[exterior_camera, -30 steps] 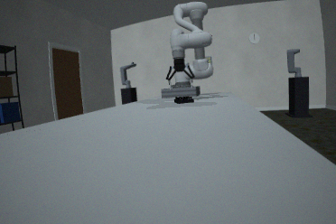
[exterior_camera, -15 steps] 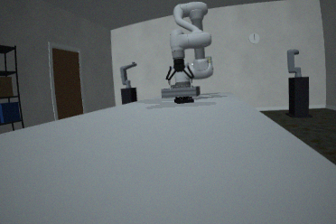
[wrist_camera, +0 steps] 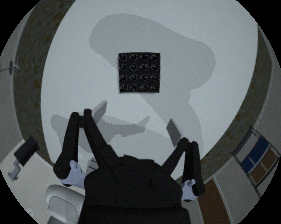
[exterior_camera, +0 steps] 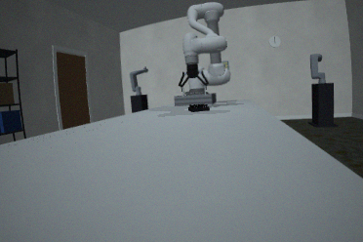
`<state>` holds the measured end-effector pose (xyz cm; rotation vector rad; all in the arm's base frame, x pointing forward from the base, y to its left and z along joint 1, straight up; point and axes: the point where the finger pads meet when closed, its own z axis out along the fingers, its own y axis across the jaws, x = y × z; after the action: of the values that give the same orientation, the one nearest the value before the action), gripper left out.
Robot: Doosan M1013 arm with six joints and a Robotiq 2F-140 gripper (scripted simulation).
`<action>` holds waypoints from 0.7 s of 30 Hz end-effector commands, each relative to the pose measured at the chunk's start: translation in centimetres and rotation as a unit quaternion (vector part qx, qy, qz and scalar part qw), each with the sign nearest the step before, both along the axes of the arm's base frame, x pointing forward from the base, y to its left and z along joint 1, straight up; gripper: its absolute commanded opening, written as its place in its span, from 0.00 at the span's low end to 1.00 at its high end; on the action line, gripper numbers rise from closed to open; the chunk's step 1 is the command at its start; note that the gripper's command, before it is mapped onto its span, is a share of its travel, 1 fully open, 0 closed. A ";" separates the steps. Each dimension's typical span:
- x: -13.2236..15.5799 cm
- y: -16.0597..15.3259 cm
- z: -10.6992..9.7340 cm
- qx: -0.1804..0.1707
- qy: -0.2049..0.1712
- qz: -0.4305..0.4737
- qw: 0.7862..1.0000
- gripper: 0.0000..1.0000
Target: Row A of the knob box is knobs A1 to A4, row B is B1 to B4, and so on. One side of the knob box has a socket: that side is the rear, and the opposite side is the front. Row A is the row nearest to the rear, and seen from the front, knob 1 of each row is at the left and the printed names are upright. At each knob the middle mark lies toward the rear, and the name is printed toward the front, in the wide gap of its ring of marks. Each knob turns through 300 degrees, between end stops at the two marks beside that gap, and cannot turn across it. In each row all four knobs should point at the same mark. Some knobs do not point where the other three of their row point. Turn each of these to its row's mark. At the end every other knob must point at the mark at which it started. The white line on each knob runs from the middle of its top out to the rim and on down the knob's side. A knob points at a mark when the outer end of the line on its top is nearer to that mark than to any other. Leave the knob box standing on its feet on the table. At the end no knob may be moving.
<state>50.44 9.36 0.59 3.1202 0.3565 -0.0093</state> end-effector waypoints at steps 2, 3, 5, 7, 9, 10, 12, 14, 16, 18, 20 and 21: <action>-0.6 -0.3 0.0 0.000 0.000 0.000 1.000 1.00; -0.8 -0.4 0.0 0.000 0.000 0.000 1.000 1.00; -1.1 -0.6 0.0 0.000 0.000 0.000 1.000 1.00; -1.3 -0.7 0.0 0.000 0.000 0.000 1.000 1.00; -1.3 -0.7 0.0 0.000 0.000 0.000 1.000 1.00; -1.4 -0.8 0.0 0.000 0.000 0.000 1.000 1.00; -1.6 -0.9 0.0 0.000 0.000 0.000 1.000 1.00; -1.7 -1.0 0.0 0.000 0.000 0.000 1.000 1.00; -1.8 -1.0 0.0 0.000 0.000 0.000 1.000 1.00; -1.9 -1.0 0.0 0.000 0.000 0.000 1.000 1.00; -1.9 -1.0 0.0 0.000 0.000 0.000 1.000 1.00; -1.9 -1.0 0.0 0.000 0.000 0.000 1.000 1.00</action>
<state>48.57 8.31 0.61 3.1202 0.3566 -0.0092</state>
